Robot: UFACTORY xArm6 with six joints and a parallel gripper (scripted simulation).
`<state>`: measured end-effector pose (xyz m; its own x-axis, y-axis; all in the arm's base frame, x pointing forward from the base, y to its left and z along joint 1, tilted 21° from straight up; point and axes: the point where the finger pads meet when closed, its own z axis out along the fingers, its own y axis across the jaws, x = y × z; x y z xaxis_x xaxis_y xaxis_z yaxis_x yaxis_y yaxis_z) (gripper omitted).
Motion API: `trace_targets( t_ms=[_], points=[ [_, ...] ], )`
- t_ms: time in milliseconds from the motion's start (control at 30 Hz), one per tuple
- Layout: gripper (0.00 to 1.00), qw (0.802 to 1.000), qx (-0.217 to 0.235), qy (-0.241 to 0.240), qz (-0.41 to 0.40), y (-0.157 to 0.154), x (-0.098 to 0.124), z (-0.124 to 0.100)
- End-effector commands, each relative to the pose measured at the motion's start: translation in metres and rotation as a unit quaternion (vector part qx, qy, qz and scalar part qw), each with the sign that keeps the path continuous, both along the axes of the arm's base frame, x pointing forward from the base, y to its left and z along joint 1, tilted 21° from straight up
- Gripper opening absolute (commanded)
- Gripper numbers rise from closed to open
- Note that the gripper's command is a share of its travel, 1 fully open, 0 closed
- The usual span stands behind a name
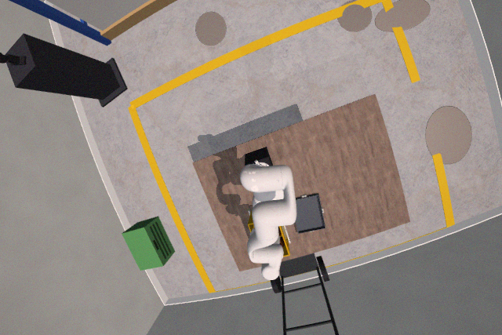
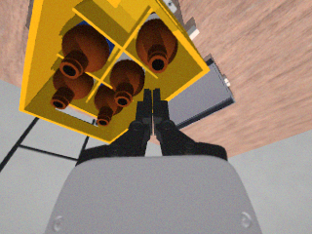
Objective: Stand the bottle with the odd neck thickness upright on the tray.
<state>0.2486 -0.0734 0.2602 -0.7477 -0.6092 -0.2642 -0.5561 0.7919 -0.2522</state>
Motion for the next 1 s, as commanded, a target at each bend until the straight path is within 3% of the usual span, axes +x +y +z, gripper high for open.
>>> trace_targets(
  t_ms=[0,200,467,500,967],
  points=[
    [0.00,1.000,0.000,0.000,0.000,-0.006,0.038,0.019],
    [0.00,1.000,-0.001,-0.001,0.000,-0.009,0.074,0.028],
    [0.00,1.000,-0.001,-0.001,0.000,-0.009,0.076,0.028],
    [0.65,1.000,-0.001,-0.001,0.000,-0.009,0.076,0.028],
    [0.65,1.000,-0.001,-0.001,0.000,-0.009,0.076,0.028]
  ],
)
